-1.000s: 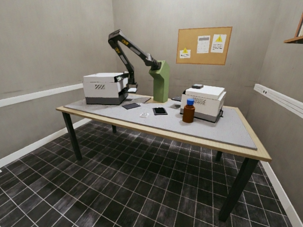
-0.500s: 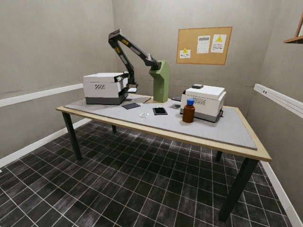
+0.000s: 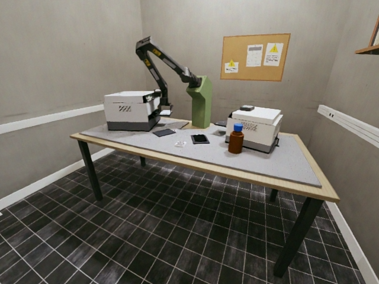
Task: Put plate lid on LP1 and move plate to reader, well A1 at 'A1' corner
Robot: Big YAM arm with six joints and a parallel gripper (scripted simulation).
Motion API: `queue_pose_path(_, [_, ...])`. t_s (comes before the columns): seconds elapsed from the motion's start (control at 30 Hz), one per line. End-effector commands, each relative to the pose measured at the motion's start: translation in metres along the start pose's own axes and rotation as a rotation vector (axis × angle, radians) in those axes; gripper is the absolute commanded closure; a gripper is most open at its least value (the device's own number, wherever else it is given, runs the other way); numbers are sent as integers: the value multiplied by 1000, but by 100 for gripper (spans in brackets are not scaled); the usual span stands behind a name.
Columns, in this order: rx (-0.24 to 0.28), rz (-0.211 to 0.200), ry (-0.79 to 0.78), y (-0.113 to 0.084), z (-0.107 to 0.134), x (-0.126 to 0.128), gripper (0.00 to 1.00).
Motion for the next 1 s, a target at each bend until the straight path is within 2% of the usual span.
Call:
queue_pose_path(0.0, [3, 23, 1, -10, 4, -1, 0])
queue_pose_path(0.4, [12, 5, 25, -15, 7, 7, 0])
queue_pose_path(0.73, [8, 17, 7, -23, 5, -1, 0])
queue_pose_path(0.97, [12, 6, 17, -24, 6, 6, 0])
Point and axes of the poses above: the point where the finger pads meet when closed, its own y axis out along the fingers, its own x axis across the jaws, z = x × y, the point moved 5 cm from there along -y, back along the fingers, and after that the axes turned 14 degrees about y, right-handed, at the moved point
